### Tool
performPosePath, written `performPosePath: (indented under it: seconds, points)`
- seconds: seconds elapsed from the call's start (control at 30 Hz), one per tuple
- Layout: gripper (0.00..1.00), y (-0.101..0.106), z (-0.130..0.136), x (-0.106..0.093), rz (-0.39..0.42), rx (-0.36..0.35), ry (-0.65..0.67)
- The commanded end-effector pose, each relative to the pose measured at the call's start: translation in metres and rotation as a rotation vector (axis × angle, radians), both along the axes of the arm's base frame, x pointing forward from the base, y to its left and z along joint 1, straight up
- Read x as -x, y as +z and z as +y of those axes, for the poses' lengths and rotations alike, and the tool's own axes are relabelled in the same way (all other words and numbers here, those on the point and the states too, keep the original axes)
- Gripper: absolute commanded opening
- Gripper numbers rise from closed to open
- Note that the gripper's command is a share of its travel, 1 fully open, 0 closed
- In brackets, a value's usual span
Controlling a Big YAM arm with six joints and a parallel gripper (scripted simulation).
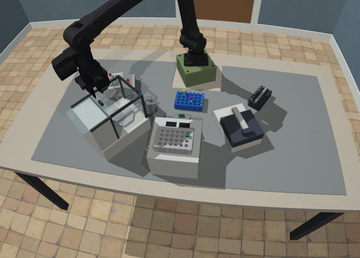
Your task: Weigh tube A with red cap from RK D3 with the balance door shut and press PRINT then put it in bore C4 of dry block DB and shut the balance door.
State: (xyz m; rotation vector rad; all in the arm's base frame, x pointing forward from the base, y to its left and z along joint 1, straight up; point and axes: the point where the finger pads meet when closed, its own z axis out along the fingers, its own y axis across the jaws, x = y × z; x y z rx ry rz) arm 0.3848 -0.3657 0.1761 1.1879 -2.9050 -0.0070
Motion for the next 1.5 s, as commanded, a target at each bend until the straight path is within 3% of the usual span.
performPosePath:
  seconds: [0.0, 0.1, 0.13, 0.2, 0.6, 0.67, 0.7, 0.77, 0.83, 1.03, 1.47]
  points:
    - [0.30, -0.012, -0.008, -0.003, -0.005, 0.005, 0.002]
    - [0.30, -0.014, -0.008, -0.003, -0.004, 0.004, 0.002]
    - [0.30, 0.004, -0.019, -0.014, -0.040, 0.039, 0.002]
    - [0.30, -0.019, -0.008, -0.003, -0.004, 0.004, 0.002]
    - [0.30, -0.039, -0.008, -0.003, -0.004, 0.004, 0.002]
    - [0.30, -0.039, -0.008, -0.003, -0.004, 0.004, 0.002]
    - [0.30, -0.022, -0.019, -0.015, -0.039, 0.038, 0.002]
    - [0.30, -0.044, -0.008, -0.003, -0.004, 0.004, 0.002]
    - [0.30, -0.047, -0.007, -0.003, -0.004, 0.004, 0.002]
    - [0.30, -0.025, -0.010, -0.010, -0.032, 0.031, 0.000]
    - [0.30, -0.025, -0.010, -0.010, -0.032, 0.031, 0.000]
